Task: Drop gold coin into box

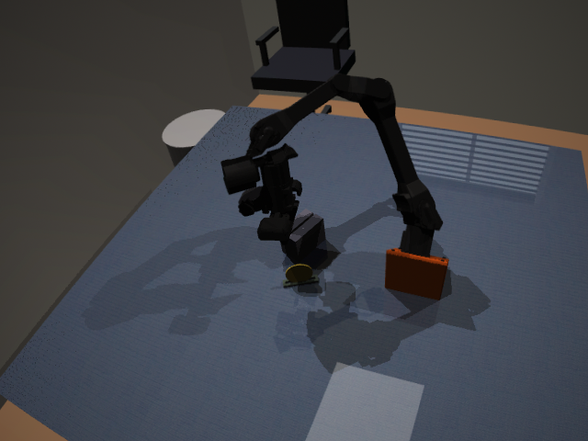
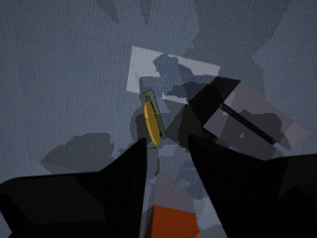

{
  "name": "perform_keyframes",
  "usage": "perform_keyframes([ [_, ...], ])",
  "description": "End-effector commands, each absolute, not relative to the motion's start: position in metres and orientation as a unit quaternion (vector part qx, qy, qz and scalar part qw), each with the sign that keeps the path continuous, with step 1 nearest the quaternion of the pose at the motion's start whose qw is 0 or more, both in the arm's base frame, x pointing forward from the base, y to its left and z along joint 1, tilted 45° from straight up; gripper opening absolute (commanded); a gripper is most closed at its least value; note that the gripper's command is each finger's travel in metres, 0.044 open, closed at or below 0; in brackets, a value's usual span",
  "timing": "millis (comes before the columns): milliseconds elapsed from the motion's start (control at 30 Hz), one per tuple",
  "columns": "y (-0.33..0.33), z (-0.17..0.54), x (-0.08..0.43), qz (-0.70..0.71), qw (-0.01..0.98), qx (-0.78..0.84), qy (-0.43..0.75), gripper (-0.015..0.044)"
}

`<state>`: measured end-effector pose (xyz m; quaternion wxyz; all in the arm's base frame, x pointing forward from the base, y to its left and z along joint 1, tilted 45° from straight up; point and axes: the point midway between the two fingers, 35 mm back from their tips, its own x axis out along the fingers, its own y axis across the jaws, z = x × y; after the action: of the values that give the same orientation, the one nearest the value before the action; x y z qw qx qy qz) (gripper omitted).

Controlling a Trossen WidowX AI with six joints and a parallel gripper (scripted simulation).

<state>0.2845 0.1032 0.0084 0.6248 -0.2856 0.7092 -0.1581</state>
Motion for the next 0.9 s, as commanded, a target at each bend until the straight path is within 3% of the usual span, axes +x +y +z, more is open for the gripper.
perform_keyframes([
  [0, 0.119, -0.001, 0.26, -0.111, 0.57, -0.405, 0.706, 0.0161],
  [867, 0.086, -0.038, 0.258, -0.111, 0.57, -0.406, 0.706, 0.0161],
])
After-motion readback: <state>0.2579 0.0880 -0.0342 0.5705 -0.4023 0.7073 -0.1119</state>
